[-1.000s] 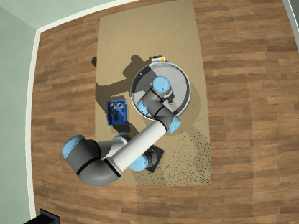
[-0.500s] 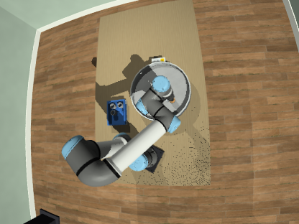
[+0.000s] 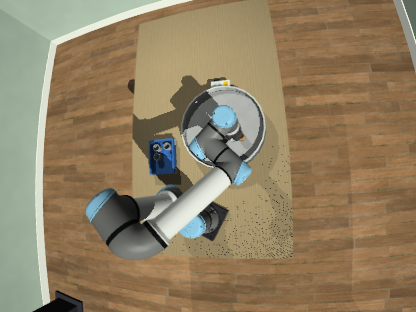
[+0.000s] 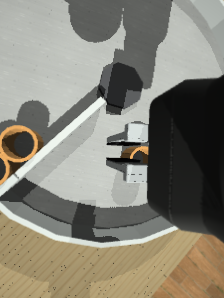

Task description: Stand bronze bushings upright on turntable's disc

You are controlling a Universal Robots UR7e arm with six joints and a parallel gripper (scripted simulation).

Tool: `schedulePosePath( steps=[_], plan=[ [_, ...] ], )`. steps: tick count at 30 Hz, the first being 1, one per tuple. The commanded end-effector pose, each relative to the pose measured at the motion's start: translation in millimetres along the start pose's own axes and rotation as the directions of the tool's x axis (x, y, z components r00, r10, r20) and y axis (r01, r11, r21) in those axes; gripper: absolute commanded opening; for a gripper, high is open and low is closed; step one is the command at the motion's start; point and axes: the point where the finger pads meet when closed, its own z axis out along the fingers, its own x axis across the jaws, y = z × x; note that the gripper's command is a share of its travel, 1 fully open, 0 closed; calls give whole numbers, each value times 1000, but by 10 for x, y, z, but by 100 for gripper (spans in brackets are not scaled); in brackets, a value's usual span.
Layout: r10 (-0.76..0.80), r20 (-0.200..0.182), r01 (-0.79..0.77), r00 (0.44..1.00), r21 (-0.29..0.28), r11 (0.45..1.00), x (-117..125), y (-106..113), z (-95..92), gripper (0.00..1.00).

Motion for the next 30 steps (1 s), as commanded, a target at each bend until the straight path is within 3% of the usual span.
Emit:
schedulePosePath(
  steps=[1, 3, 4, 11, 22, 30],
  plan=[
    [0, 0, 0, 1000, -1, 1000, 0, 4, -4, 38],
    [0, 0, 0, 1000, -1, 1000, 0, 4, -4, 38],
    [0, 0, 0, 1000, -1, 1000, 0, 4, -5, 100],
    [0, 0, 0, 1000, -1, 1000, 0, 4, -117, 100],
    [0, 0, 0, 1000, -1, 1000, 0, 3, -822, 100],
    [0, 0, 0, 1000, -1, 1000, 0, 2, -891, 100]
  ],
)
